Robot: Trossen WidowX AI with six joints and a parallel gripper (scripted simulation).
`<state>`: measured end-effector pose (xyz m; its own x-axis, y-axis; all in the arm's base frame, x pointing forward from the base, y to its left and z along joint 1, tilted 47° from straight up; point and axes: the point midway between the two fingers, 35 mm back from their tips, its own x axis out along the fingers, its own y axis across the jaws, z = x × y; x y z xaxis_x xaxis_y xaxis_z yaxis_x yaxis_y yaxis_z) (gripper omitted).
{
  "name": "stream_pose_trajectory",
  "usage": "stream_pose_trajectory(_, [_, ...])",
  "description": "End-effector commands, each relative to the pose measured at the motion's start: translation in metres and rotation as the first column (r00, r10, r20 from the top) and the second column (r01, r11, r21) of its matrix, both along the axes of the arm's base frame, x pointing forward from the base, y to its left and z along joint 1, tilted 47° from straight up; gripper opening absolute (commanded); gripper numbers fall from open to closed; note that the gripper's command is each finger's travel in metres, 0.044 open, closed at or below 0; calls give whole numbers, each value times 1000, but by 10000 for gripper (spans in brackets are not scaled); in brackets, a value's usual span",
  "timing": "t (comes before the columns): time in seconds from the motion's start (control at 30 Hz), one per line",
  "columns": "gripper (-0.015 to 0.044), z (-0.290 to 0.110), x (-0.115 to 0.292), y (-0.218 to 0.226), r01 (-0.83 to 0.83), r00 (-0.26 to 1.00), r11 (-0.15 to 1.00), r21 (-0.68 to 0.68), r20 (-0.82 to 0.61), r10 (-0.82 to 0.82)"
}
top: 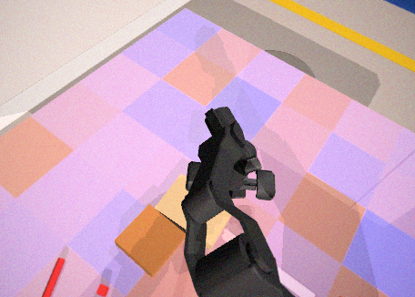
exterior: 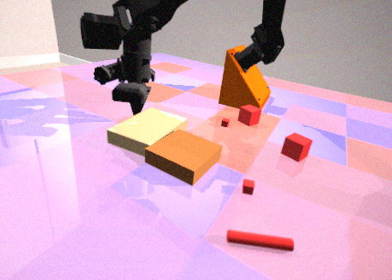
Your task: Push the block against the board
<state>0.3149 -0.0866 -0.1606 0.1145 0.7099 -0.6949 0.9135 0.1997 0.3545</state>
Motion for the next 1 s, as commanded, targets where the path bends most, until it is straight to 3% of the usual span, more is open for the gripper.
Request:
stream_pose_trajectory(0.0, [0, -3, 2, 1, -4, 1000, 1000, 7, -4, 4])
stream_pose_trajectory(0.9, [0, -31, 19, -28, -5, 1000, 1000, 6, -1, 5])
stream_pose_trajectory(0.97, [0, -20, 18, -35, 0, 1000, 1000, 8, -1, 1])
